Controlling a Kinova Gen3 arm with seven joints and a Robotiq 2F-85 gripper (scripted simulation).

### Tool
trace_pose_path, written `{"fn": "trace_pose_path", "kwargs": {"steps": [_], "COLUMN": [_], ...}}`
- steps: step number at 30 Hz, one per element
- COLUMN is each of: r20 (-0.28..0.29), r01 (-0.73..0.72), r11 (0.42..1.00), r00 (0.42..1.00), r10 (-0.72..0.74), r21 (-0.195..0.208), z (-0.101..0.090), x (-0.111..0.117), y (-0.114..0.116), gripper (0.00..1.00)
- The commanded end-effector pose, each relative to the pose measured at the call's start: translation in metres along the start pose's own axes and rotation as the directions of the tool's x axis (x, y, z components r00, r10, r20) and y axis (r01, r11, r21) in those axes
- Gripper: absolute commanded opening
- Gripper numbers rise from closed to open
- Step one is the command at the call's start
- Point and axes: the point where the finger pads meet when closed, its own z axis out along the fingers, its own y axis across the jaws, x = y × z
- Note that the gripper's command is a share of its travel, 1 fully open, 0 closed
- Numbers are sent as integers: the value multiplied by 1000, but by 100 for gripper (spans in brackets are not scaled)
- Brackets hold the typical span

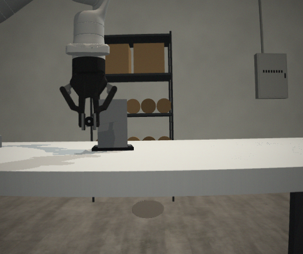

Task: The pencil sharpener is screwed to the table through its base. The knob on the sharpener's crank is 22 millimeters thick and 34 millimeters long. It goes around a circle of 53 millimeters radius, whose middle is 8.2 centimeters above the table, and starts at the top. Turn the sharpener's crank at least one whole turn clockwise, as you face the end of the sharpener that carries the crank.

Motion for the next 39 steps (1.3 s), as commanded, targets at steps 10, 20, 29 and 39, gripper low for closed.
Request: {"fn": "trace_pose_path", "kwargs": {"steps": [10,20,29,39], "r20": [0,0,0,0], "r01": [0,0,0,0], "r11": [1000,1000,1000,1000], "r00": [1000,1000,1000,1000], "r10": [0,0,0,0], "r21": [1,1,1,1], "z": [-1,-1,-1,-5], "x": [0,0,0,0], "y": [0,0,0,0], "gripper": [0,0,0,0]}}
